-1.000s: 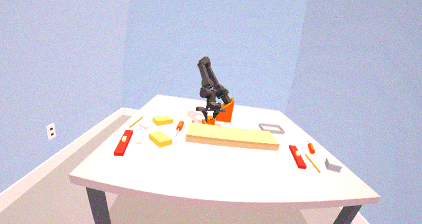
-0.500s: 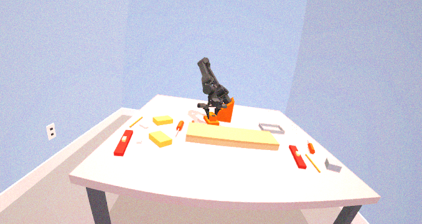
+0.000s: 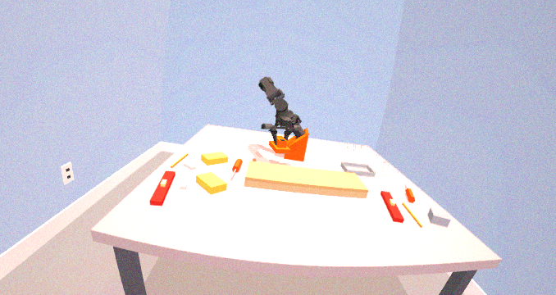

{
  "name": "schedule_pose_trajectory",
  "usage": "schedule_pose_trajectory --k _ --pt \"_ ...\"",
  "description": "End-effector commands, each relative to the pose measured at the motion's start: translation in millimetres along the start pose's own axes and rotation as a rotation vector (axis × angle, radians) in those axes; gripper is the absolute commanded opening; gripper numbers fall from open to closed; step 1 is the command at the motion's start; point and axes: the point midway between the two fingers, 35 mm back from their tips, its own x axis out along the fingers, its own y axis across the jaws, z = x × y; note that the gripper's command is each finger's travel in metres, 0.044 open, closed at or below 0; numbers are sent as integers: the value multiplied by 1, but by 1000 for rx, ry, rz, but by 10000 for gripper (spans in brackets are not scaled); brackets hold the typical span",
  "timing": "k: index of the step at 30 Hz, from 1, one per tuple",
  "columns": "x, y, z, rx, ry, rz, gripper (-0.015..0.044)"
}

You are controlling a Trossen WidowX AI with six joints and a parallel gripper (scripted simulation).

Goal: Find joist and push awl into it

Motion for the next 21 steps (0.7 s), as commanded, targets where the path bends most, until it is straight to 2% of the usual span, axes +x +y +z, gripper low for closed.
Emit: schedule_pose_trajectory --k 1,7,21 --pt "-14 -5 3 12 -15 -16 0" --pt "-15 -10 9 24 -16 -19 0" --pt "-18 -53 59 123 -19 -46 0"
